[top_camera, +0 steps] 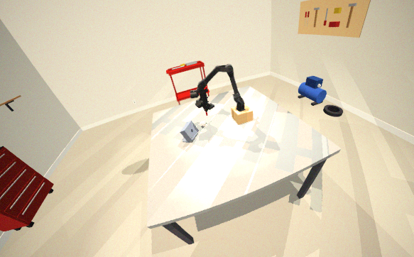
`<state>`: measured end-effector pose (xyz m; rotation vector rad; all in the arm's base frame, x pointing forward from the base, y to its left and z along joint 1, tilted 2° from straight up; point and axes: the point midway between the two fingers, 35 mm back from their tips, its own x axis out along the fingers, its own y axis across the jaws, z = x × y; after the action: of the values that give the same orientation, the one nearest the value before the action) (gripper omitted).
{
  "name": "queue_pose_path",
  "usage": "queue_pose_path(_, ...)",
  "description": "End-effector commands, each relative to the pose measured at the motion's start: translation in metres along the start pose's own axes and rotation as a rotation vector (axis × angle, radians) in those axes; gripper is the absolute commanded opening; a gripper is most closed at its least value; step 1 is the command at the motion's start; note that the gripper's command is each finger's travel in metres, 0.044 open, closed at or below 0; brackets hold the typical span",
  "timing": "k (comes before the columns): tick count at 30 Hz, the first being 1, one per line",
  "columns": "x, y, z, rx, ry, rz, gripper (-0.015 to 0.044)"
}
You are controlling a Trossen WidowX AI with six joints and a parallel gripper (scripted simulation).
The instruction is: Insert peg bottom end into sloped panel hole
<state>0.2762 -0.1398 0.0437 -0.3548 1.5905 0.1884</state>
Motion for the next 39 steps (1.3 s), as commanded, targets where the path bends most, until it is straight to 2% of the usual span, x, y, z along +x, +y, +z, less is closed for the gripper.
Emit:
queue_pose_path(1,0.001,0.001,0.004,-0.037,0.008,-0.024,0.0000)
queue_pose_path(39,0.009,0.018,0.041,-0.326,0.065,-0.205,0.0000)
